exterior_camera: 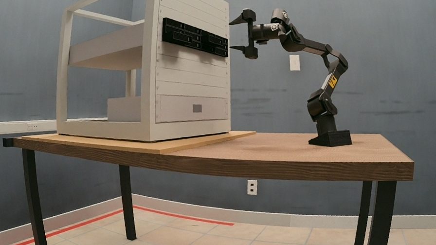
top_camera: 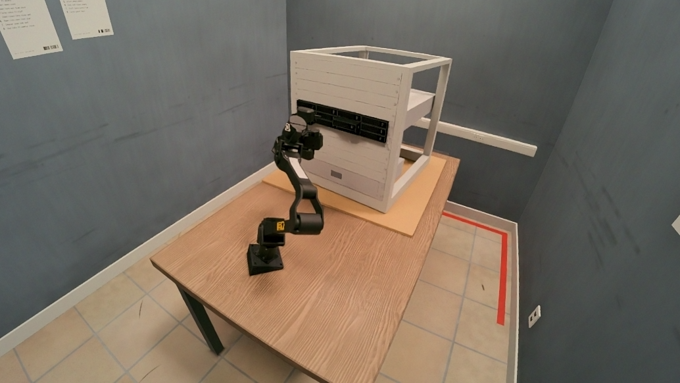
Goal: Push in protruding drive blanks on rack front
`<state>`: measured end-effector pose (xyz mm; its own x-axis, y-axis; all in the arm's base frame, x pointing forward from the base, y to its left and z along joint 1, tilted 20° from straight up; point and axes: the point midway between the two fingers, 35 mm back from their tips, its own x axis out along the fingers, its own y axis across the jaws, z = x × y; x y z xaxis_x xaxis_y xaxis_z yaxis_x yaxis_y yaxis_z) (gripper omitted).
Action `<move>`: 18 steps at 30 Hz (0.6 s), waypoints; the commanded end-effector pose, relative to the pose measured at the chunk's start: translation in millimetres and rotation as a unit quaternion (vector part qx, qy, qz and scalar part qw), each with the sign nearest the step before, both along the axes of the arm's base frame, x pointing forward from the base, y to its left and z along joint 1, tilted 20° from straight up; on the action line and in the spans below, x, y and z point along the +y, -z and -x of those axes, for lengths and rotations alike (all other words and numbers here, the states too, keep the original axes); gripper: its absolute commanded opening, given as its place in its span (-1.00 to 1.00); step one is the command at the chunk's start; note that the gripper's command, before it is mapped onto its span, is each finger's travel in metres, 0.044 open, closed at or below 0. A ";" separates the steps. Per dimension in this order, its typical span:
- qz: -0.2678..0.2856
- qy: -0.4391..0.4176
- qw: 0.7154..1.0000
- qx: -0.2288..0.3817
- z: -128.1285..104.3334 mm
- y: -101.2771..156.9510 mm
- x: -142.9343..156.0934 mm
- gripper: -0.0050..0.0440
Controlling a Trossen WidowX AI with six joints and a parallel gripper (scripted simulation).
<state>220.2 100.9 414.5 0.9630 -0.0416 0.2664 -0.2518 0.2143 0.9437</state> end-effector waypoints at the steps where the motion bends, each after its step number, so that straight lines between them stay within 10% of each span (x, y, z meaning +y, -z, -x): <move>1: 0.002 -0.004 1.000 -0.002 0.0 -0.8 2.3 1.00; 16: 0.002 -0.004 1.000 -0.002 0.0 -0.8 2.3 1.00; 17: 0.002 -0.004 1.000 -0.002 0.0 -0.8 2.3 -1.00; 18: 0.002 -0.004 1.000 -0.002 0.0 -0.8 2.3 -1.00</move>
